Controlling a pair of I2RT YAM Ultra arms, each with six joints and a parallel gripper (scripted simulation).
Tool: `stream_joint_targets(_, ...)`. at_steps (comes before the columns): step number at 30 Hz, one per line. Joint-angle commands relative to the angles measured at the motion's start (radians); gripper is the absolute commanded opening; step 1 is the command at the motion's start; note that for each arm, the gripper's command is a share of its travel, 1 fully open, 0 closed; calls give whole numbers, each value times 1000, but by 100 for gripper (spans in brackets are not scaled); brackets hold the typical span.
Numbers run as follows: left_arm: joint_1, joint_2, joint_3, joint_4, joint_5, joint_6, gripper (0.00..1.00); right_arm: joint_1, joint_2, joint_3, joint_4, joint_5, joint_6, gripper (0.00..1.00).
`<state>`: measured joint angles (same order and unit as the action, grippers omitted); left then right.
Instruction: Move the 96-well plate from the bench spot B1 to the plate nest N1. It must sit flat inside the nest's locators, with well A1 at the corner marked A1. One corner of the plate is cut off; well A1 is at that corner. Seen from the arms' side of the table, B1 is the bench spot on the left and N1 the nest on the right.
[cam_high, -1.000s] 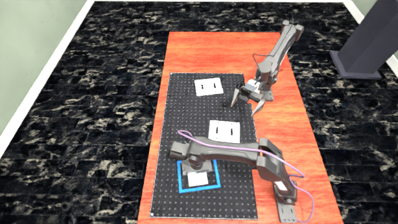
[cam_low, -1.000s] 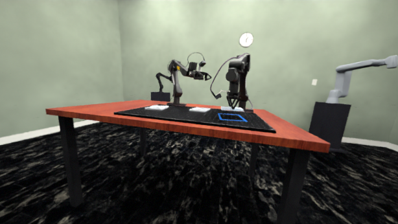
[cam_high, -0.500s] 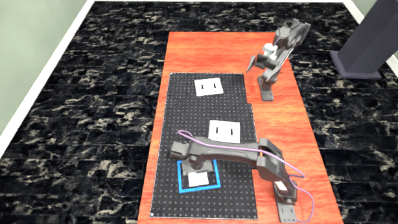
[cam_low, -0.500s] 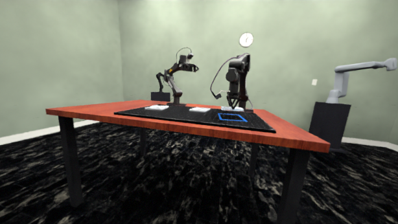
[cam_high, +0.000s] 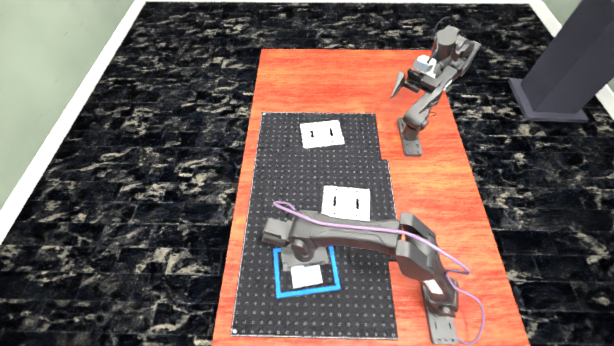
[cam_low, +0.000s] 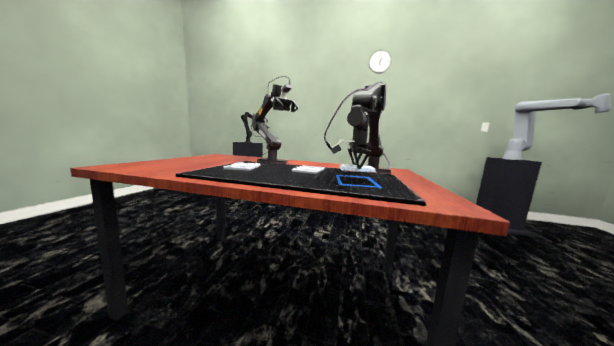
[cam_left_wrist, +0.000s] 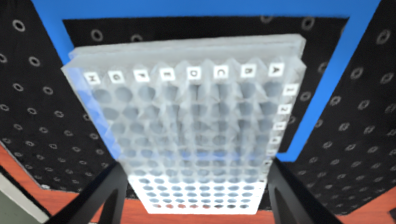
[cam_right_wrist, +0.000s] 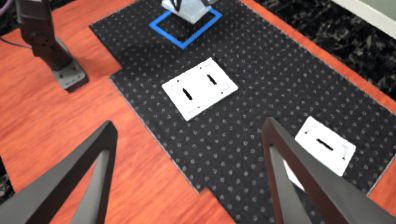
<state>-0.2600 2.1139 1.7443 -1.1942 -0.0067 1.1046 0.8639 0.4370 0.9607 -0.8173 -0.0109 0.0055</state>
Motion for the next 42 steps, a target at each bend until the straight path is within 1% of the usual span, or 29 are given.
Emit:
stream_joint_targets(1, -87, -50, -44, 16, 14, -143, 78, -12, -11, 36, -16, 4, -4, 100)
stream_joint_targets(3, -171, -74, -82, 16, 18, -233, 78, -12, -12, 36, -16, 3, -4, 100)
stream_joint_targets(6, -275, -90, -104, -2, 16, -337, 78, -13, -12, 36, -16, 2, -4, 100)
stream_joint_targets(8, -357, -82, -81, -4, 17, -401, 78, -13, -12, 36, -17, 2, -4, 100)
stream_joint_targets(10, -357, -82, -81, -4, 17, -401, 78, -13, -12, 36, -17, 2, -4, 100)
stream_joint_targets(11, -402, -71, -61, -10, 4, -444, 78, -13, -12, 36, -17, 2, -5, 100)
stream_joint_targets(15, -540, -37, -20, -24, 8, -547, 78, -14, -12, 36, -17, 2, -5, 100)
stream_joint_targets(19, -623, 3, 43, -41, 4, -608, 78, -14, -2, 26, -17, -4, -1, 100)
stream_joint_targets(20, -638, 13, 59, -19, -10, -618, 78, -14, -2, 26, -17, -4, -1, 100)
stream_joint_targets(24, -674, 15, 66, -15, -26, -633, 78, -14, -2, 26, -17, -4, -1, 100)
stream_joint_targets(28, -672, 16, 67, -33, -16, -624, 78, -14, -2, 26, -17, -4, -1, 100)
stream_joint_targets(30, -672, 24, 76, -32, -16, -657, 78, -14, -2, 26, -17, -4, -1, 100)
stream_joint_targets(42, -663, 27, 81, -41, -9, -1183, 78, -14, -2, 26, -17, -4, -1, 100)
